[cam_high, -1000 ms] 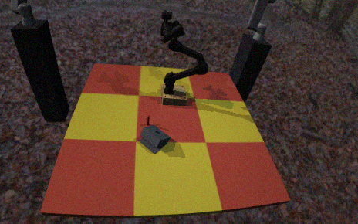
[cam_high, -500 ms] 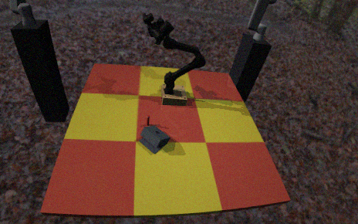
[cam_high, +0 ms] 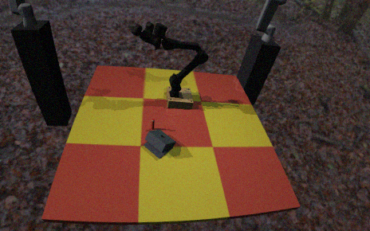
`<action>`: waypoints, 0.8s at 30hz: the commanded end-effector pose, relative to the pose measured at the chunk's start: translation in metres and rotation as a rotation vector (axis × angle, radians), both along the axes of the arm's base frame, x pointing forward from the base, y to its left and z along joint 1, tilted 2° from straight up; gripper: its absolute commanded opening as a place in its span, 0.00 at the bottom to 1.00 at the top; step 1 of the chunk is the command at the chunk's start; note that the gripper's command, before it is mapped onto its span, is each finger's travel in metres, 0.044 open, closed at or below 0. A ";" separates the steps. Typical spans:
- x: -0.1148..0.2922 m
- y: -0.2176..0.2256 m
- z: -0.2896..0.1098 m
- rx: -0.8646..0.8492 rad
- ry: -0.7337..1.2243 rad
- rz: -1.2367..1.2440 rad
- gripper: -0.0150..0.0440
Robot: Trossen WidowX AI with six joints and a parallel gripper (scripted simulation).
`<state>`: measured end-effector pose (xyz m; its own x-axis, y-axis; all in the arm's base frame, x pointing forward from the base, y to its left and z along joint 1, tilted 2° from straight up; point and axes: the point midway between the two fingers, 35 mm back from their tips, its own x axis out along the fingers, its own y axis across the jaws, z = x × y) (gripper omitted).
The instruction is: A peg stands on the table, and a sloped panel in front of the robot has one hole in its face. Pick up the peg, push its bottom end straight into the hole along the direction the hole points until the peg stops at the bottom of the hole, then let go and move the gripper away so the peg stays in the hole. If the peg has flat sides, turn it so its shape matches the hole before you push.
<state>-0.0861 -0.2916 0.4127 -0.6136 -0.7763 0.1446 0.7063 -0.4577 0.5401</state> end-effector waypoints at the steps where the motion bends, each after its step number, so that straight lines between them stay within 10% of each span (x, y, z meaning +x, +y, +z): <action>1: 0.018 -0.019 -0.014 0.096 0.031 0.076 1.00; 24: 0.157 -0.076 -0.124 0.652 0.255 0.580 1.00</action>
